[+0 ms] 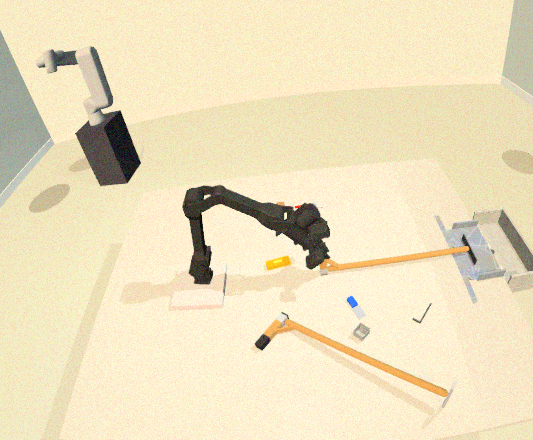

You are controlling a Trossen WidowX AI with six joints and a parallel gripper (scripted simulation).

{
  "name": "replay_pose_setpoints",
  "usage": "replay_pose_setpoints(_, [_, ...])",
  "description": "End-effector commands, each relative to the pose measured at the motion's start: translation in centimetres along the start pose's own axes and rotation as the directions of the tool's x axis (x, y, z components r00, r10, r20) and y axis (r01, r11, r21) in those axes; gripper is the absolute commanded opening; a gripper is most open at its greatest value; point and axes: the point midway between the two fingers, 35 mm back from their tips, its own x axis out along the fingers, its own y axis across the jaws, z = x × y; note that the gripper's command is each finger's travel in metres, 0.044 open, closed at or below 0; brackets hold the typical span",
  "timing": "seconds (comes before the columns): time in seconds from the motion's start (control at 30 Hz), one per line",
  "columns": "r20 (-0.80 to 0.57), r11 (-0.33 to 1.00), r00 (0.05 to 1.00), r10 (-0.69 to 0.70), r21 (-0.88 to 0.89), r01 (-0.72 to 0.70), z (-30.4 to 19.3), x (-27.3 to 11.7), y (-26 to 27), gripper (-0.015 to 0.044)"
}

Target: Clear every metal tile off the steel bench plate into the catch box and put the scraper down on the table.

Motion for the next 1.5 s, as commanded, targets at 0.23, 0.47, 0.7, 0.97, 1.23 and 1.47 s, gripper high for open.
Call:
replay_pose_setpoints(0.23, [0.015,1.0,1.0,-0.003,0.003,0.003,2.0,0.8,0.0,0.0])
replay_pose_setpoints(0.47, [0.016,1.0,1.0,-0.003,0.003,0.003,3.0,1.4,0.0,0.0])
replay_pose_setpoints(0.7, [0.017,1.0,1.0,-0.003,0.003,0.003,3.8,2.0,0.0,0.0])
replay_pose_setpoints(0.97, [0.018,1.0,1.0,-0.003,0.003,0.003,4.8,2.7,0.0,0.0])
replay_pose_setpoints(1.23, [0.019,1.0,1.0,-0.003,0.003,0.003,5.7,3.5,0.0,0.0])
replay_pose_setpoints(1.47, [0.02,1.0,1.0,-0.003,0.003,0.003,6.5,4.1,0.0,0.0])
